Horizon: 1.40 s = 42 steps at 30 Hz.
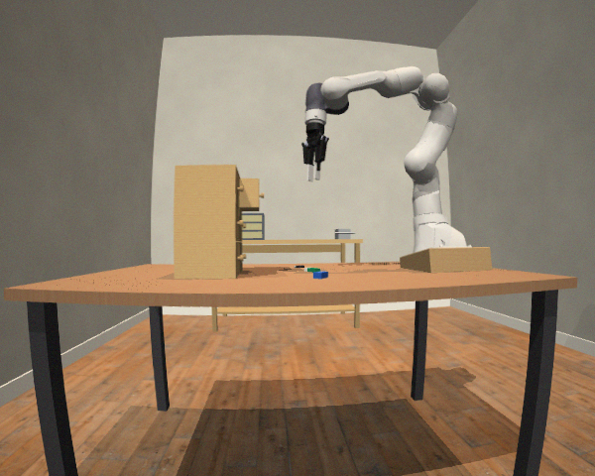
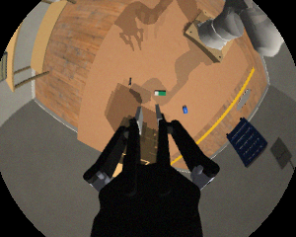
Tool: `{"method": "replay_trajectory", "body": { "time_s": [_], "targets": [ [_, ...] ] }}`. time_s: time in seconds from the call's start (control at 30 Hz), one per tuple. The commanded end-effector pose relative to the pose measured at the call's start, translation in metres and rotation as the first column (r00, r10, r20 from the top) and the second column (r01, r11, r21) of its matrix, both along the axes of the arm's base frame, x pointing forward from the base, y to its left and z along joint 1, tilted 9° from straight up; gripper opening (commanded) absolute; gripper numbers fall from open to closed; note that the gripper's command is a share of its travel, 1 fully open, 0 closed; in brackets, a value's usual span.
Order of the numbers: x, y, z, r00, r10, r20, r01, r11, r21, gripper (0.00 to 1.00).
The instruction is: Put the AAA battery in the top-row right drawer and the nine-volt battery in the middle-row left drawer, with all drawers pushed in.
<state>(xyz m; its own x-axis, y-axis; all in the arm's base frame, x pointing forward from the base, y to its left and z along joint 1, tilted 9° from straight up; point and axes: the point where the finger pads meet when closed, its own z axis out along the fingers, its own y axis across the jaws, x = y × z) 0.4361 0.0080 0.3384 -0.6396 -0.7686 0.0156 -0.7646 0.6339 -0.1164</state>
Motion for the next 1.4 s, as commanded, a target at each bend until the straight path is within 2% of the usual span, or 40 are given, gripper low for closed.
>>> {"method": "replay_trajectory", "body": {
  "time_s": [0.0, 0.03, 0.1, 0.13, 0.2, 0.27, 0.3, 0.37, 0.47, 0.5, 0.57, 0.6, 0.7, 0.73, 0.77, 0.93, 0.97, 1.23, 1.27, 1.37],
  "targets": [
    [0.007, -0.005, 0.000, 0.981, 0.192, -0.004, -0.192, 0.981, -0.030, 0.20],
    [0.013, -0.013, -0.006, 0.956, 0.293, -0.012, -0.293, 0.956, -0.033, 0.20],
    [0.013, -0.013, -0.006, 0.952, 0.305, -0.013, -0.306, 0.952, -0.034, 0.20],
    [0.020, -0.021, -0.013, 0.928, 0.371, -0.019, -0.371, 0.928, -0.034, 0.20],
    [0.020, -0.021, -0.013, 0.907, 0.421, -0.024, -0.421, 0.906, -0.039, 0.20],
    [0.020, -0.021, -0.013, 0.907, 0.421, -0.024, -0.421, 0.906, -0.039, 0.20],
    [0.026, -0.028, -0.022, 0.871, 0.491, -0.033, -0.492, 0.870, -0.038, 0.20],
    [0.026, -0.028, -0.022, 0.844, 0.535, -0.037, -0.536, 0.843, -0.043, 0.20],
    [0.026, -0.028, -0.022, 0.844, 0.535, -0.037, -0.536, 0.843, -0.043, 0.20],
    [0.033, -0.037, -0.032, 0.784, 0.619, -0.049, -0.620, 0.783, -0.043, 0.20],
    [0.033, -0.037, -0.032, 0.784, 0.619, -0.049, -0.620, 0.783, -0.043, 0.20],
    [0.033, -0.037, -0.032, 0.762, 0.646, -0.053, -0.648, 0.760, -0.046, 0.20],
    [0.033, -0.037, -0.032, 0.762, 0.646, -0.053, -0.648, 0.760, -0.046, 0.20],
    [0.040, -0.044, -0.044, 0.675, 0.734, -0.069, -0.737, 0.674, -0.046, 0.20],
    [0.040, -0.044, -0.044, 0.662, 0.746, -0.071, -0.750, 0.660, -0.047, 0.20],
    [0.040, -0.044, -0.044, 0.662, 0.746, -0.071, -0.750, 0.660, -0.047, 0.20],
    [0.047, -0.052, -0.056, 0.553, 0.828, -0.089, -0.833, 0.551, -0.045, 0.20],
    [0.047, -0.052, -0.056, 0.548, 0.831, -0.090, -0.836, 0.547, -0.045, 0.20],
    [0.052, -0.059, -0.070, 0.425, 0.899, -0.110, -0.905, 0.423, -0.040, 0.20],
    [0.052, -0.059, -0.070, 0.425, 0.899, -0.110, -0.905, 0.423, -0.040, 0.20]
  ]
}}
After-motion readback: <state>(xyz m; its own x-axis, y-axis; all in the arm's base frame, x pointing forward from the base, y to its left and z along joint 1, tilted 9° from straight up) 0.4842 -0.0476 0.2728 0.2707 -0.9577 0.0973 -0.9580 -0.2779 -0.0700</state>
